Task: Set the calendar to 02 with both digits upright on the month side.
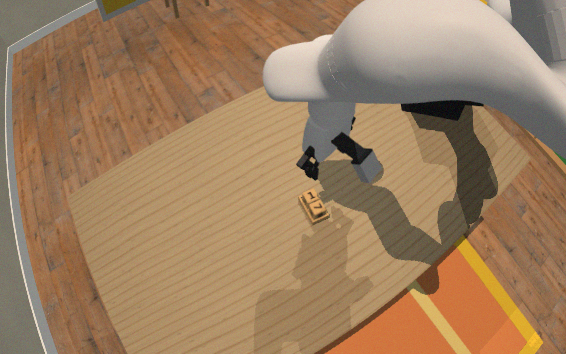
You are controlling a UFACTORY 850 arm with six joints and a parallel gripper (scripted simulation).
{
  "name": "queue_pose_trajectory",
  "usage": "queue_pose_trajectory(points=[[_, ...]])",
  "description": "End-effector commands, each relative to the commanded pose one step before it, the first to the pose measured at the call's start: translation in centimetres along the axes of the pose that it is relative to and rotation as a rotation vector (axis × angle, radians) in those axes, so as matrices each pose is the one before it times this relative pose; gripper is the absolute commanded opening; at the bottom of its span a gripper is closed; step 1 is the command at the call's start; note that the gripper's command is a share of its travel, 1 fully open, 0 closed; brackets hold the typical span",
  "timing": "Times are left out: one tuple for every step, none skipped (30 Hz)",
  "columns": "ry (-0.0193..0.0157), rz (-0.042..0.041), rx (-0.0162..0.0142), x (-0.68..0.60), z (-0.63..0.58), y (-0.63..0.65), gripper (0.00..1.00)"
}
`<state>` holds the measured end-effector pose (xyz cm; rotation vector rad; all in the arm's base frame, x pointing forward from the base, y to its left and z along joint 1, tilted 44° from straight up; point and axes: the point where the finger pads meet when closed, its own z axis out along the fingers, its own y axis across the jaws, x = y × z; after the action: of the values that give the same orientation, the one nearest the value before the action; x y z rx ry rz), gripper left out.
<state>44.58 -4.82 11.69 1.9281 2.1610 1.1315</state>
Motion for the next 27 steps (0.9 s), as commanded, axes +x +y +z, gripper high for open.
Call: queue_pose_trajectory(points=[[-0.00805,-0.17225,-0.02441,-0.688,0.482,-1.909,1.0],[0.00013,-0.01062,0.00015,-0.013,0.027,-0.137,1.0],[0.00046,-0.03889,0.00051,-0.037,0.097,-0.501,1.0],[0.0,0.0,0.0,0.0,0.0,0.0,1.0],[0.0,0.0,0.0,0.0,0.0,0.0,1.0],[0.00034,-0.03156,0.00038,-0.01,0.077,-0.406,1.0],[0.00024,-0.02379,0.00027,0.004,0.057,-0.305,1.0],[0.00015,-0.01611,0.00018,0.009,0.038,-0.206,1.0],[0.00008,-0.00918,0.0001,0.007,0.022,-0.117,1.0],[0.00003,-0.00372,0.00004,0.004,0.009,-0.047,1.0],[0.00001,-0.00058,0.00001,0.001,0.001,-0.007,1.0],[0.0,0.0,0.0,0.0,0.004,0.0,1.0],[-0.00001,-0.00002,-0.00003,0.0,0.023,0.0,1.0],[-0.00002,-0.00004,-0.00007,0.0,0.057,-0.001,1.0],[-0.00005,-0.00008,-0.00013,0.0,0.101,-0.002,1.0],[-0.00008,-0.00012,-0.00018,0.0,0.15,-0.004,1.0],[-0.00008,-0.00011,-0.00016,0.0,0.207,-0.006,1.0],[0.0,0.0,0.0,0.0,0.271,-0.007,1.0],[0.0,0.0,0.0,0.0,0.324,-0.008,1.0],[0.0,0.0,0.00001,0.0,0.372,-0.01,1.0],[0.0,0.0,0.0,0.0,0.0,0.0,1.0],[0.0,0.0,0.0,0.0,0.0,0.0,1.0],[0.0,0.0,0.00001,0.0,0.414,-0.011,1.0],[0.0,0.0,0.0,0.0,0.447,-0.012,1.0],[0.0,0.0,0.0,0.0,0.469,-0.012,1.0],[0.0,0.0,0.0,0.0,0.48,-0.012,1.0],[0.0,0.0,0.0,0.0,0.477,-0.012,1.0]])
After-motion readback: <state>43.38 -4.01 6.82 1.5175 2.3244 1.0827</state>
